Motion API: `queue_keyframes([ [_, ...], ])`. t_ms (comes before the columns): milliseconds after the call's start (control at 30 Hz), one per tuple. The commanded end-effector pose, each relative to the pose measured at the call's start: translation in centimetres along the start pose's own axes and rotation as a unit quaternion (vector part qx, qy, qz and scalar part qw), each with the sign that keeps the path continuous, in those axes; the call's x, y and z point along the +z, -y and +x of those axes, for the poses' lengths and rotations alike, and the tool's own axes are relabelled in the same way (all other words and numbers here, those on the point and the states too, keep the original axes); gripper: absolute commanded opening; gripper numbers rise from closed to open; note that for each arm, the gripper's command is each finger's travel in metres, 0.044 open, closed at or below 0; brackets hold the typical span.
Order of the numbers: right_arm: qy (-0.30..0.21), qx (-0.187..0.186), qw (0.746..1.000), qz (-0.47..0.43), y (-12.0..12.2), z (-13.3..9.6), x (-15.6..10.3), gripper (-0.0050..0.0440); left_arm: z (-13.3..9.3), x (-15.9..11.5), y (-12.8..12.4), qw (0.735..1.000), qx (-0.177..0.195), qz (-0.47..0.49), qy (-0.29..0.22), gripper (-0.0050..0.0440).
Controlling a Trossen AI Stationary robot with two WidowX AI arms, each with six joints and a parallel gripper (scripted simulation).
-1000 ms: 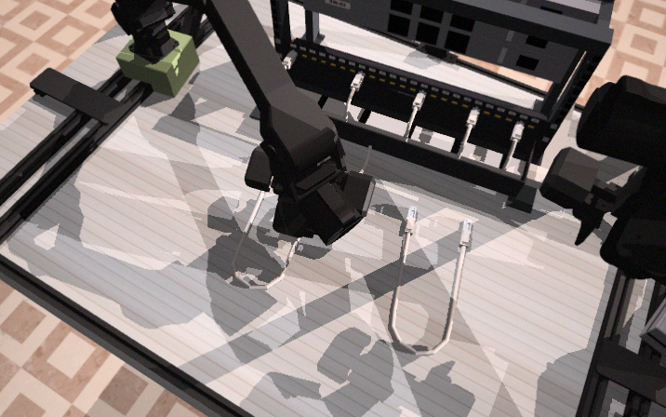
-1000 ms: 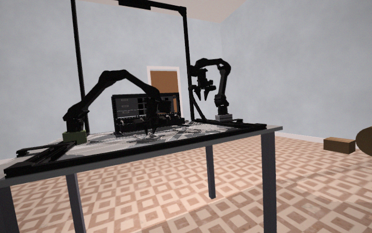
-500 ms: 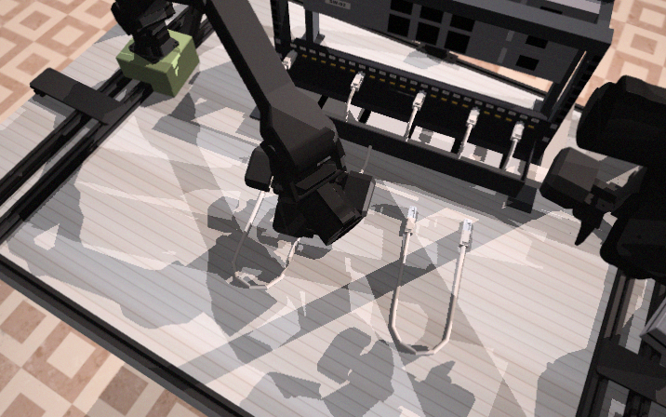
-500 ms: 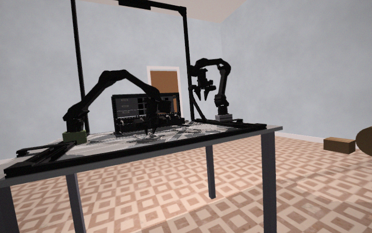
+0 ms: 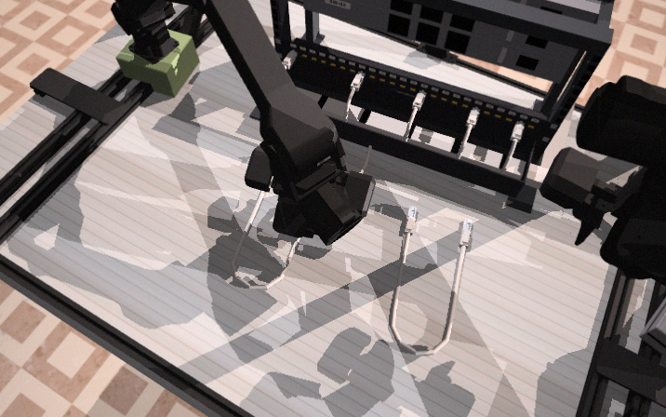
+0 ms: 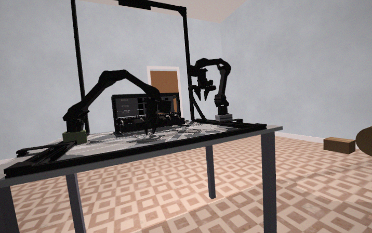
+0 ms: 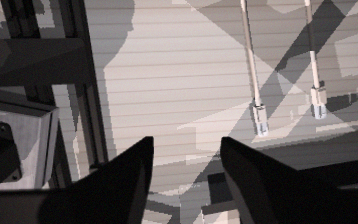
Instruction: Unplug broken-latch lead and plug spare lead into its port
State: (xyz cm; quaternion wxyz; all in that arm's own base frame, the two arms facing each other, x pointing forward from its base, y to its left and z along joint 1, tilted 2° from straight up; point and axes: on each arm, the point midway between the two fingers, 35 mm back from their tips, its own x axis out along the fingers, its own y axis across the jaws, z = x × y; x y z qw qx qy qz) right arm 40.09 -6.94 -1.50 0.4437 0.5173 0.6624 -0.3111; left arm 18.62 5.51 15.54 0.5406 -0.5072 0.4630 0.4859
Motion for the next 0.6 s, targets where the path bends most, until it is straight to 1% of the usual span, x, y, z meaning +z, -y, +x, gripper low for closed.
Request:
queue_keyframes([
  [0,-0.005,-0.002,1.000,0.001,0.09,0.37,-0.13,0.0176,0.00,0.00,0.00,1.000,0.000,0.000,0.000,0.0176],
  [333,-0.005,-0.002,1.000,0.001,0.09,0.37,-0.13,0.0176,0.00,0.00,0.00,1.000,0.000,0.000,0.000,0.0176],
  [367,0.000,0.000,1.000,0.000,0.00,0.00,0.00,0.0000,0.00,0.00,0.00,1.000,0.000,0.000,0.000,0.0176],
  [567,0.000,0.000,1.000,0.000,0.00,0.00,0.00,0.0000,0.00,0.00,0.00,1.000,0.000,0.000,0.000,0.0176],
])
